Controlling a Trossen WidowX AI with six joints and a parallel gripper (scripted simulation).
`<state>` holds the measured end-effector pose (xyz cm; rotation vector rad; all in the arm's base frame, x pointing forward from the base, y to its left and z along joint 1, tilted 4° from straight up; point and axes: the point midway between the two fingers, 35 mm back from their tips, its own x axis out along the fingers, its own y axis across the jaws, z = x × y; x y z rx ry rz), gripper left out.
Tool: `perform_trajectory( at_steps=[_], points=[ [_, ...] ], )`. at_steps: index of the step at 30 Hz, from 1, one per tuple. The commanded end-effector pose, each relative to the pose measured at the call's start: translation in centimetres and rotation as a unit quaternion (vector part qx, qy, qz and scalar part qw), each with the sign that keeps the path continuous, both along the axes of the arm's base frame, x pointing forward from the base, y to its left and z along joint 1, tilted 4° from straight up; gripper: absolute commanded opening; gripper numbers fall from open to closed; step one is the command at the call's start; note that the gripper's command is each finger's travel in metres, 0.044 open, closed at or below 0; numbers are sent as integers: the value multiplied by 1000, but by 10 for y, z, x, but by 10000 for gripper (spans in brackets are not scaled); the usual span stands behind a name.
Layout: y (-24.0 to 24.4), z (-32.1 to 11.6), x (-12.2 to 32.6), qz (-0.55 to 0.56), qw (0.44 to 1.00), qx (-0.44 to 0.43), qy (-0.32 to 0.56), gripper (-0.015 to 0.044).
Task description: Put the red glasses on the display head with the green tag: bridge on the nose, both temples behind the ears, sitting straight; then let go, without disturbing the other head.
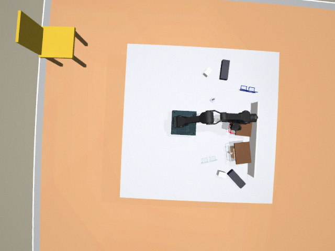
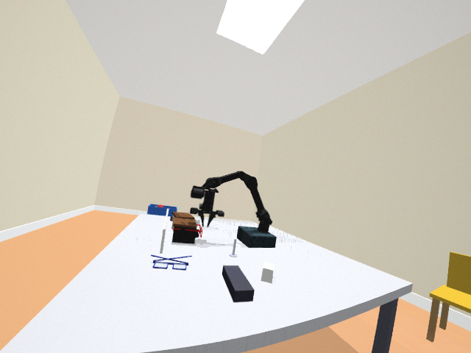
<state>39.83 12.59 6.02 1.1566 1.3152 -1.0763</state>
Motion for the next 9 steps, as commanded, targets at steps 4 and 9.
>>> perform_trajectory(
  at_steps=[4, 9],
  points=[
    [-2, 7, -20, 2, 1000, 1, -3, 108],
    [-5, 15, -38, 2, 1000, 1, -2, 108]
  ],
)
